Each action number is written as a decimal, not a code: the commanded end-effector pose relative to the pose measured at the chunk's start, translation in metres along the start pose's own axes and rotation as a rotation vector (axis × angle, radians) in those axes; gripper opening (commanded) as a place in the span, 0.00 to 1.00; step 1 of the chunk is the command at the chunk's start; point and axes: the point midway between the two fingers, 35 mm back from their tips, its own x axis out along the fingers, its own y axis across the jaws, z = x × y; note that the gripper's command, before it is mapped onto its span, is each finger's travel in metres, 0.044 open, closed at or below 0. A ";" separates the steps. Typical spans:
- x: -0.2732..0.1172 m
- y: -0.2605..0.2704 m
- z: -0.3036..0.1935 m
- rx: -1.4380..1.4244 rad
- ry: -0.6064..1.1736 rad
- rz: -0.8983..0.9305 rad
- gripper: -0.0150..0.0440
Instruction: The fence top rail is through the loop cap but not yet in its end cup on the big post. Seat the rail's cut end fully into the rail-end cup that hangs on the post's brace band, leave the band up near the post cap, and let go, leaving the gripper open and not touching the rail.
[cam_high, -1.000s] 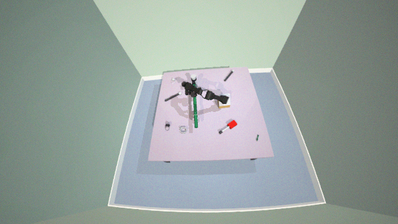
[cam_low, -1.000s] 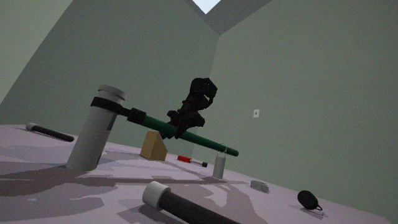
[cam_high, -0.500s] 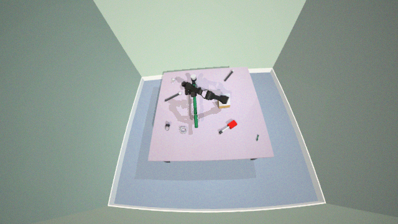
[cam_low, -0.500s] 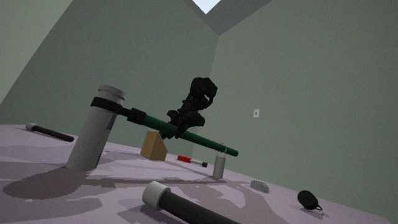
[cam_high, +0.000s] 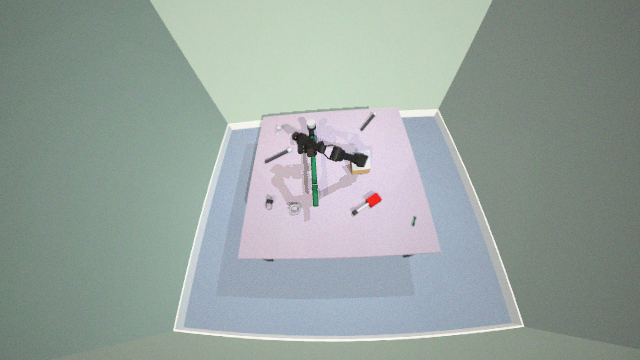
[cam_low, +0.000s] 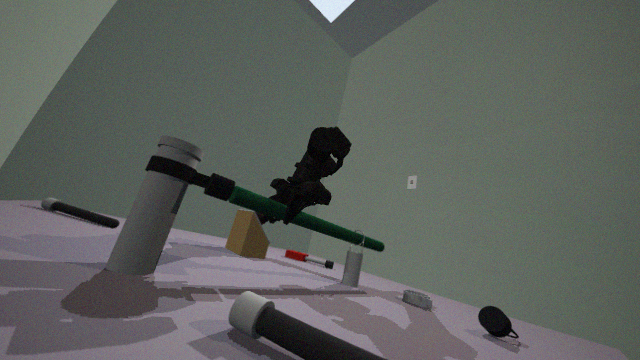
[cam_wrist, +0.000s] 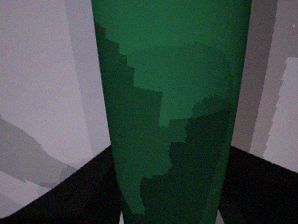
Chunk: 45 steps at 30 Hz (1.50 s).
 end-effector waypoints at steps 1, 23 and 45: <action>-0.005 0.000 0.005 0.001 0.001 -0.007 0.25; -0.001 0.000 -0.012 0.000 0.001 0.000 0.25; -0.001 0.000 -0.013 0.000 0.001 0.000 0.25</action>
